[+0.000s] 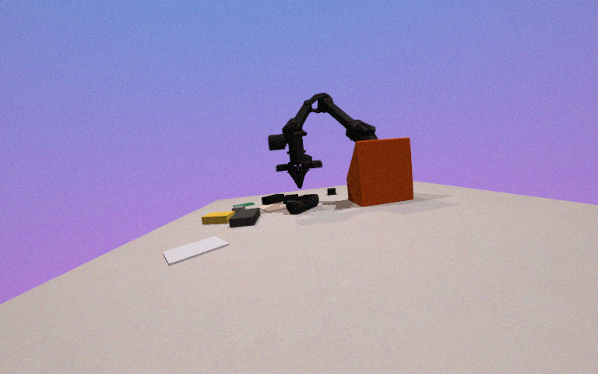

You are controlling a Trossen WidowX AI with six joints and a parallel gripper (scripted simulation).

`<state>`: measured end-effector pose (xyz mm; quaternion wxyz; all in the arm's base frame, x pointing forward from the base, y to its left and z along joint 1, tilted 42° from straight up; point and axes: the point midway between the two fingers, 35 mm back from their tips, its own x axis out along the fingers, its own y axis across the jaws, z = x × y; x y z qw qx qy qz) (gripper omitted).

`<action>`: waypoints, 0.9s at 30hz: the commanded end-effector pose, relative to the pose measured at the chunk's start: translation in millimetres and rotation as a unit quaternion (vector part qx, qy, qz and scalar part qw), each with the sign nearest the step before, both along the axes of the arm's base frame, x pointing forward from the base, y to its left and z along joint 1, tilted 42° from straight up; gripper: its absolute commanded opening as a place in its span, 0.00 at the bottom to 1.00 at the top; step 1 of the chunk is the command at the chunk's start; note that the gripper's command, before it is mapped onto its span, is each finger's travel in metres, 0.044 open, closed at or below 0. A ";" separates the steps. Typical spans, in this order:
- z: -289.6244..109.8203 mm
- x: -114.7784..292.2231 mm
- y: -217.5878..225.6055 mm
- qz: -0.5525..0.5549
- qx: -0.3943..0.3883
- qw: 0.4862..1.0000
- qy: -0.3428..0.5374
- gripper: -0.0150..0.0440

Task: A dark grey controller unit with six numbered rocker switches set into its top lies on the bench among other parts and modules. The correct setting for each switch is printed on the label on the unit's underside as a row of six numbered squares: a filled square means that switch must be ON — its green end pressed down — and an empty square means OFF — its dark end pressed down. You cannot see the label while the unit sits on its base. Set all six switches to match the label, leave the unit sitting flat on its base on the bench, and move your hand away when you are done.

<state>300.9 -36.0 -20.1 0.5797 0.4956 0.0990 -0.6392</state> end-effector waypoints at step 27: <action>-39.5 -4.5 0.2 -0.005 -0.002 1.000 0.001 0.25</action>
